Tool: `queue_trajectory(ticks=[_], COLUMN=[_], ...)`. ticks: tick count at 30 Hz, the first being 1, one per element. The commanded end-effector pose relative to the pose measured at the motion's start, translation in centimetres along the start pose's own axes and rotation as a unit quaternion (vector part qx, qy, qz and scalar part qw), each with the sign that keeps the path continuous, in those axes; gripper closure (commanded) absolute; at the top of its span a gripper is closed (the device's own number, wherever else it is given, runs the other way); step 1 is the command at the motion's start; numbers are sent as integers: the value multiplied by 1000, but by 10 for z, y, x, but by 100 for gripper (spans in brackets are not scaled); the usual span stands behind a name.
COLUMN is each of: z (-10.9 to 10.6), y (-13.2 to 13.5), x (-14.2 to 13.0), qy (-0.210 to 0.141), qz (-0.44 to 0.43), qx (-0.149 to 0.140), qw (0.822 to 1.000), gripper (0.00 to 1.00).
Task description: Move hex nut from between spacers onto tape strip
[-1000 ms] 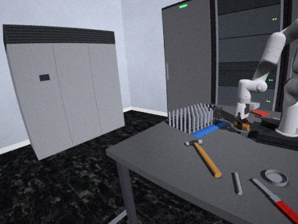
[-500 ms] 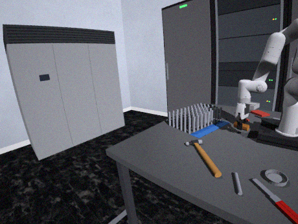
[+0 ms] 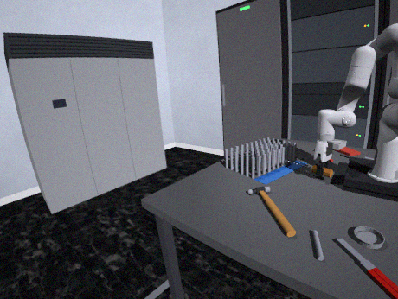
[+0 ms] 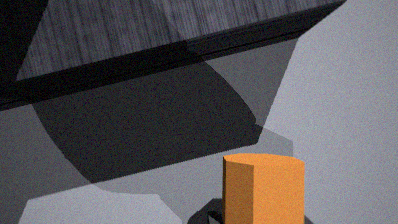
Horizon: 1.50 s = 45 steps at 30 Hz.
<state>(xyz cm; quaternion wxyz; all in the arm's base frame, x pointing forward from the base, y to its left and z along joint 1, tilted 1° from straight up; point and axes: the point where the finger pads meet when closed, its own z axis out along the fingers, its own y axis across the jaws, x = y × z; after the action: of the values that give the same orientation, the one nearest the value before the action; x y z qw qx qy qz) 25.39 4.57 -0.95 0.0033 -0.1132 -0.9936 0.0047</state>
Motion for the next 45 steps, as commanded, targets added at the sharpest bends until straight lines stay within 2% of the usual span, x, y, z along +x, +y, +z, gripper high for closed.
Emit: queue_trajectory(ticks=[1,7,45], z=[10,16,17], y=[1,1,1], x=[-1,-1,-6], qy=[-1,-1,0], qz=[0,0,0], qx=[-1,-1,-1], qw=[1000,1000,1000], gripper=[100,100,100])
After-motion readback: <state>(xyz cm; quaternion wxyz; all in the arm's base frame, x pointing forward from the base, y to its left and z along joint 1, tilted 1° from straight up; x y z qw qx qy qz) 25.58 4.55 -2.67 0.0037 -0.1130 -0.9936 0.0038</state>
